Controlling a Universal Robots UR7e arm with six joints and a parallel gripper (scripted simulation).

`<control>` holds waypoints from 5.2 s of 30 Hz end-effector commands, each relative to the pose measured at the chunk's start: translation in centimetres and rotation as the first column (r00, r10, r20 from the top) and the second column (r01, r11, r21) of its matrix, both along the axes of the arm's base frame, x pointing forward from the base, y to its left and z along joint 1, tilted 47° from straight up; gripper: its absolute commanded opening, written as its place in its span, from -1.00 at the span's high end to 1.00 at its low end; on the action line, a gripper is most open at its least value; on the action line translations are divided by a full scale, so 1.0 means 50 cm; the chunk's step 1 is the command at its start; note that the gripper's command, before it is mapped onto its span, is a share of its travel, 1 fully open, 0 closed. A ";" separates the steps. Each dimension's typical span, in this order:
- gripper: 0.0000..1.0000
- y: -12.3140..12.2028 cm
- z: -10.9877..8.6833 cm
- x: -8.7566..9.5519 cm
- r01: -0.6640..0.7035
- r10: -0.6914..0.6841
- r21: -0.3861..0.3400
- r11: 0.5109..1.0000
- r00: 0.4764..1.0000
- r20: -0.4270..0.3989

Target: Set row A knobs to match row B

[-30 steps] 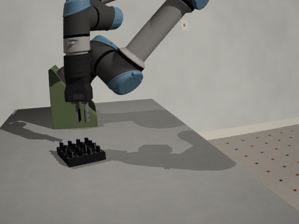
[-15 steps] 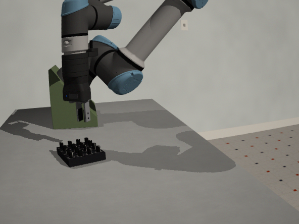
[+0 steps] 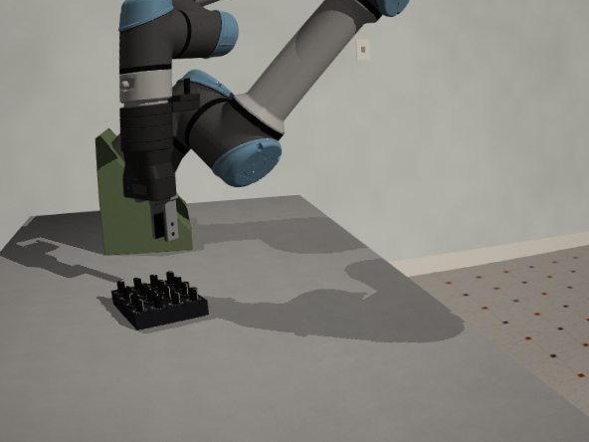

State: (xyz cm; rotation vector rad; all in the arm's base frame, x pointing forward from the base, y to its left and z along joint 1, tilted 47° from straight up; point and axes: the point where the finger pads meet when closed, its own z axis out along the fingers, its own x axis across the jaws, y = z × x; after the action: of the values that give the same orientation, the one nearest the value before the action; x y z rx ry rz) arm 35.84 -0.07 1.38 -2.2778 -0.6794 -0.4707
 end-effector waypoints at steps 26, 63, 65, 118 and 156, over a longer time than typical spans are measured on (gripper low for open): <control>0.07 -0.002 0.001 0.003 0.033 -0.033 0.004 0.999 0.999 -0.034; 0.07 0.003 -0.004 0.004 0.046 -0.045 0.005 0.999 0.998 -0.047; 0.07 0.005 -0.005 0.004 0.050 -0.050 0.006 0.999 0.997 -0.052; 0.07 0.064 -0.059 0.016 0.053 -0.052 0.006 0.999 0.997 -0.055; 0.07 0.067 -0.062 0.017 0.053 -0.052 0.006 0.999 0.997 -0.055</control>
State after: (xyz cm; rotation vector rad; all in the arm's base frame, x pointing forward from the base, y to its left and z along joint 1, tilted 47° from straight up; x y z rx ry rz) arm 36.64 3.19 -1.63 -2.2966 -0.5907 -0.4327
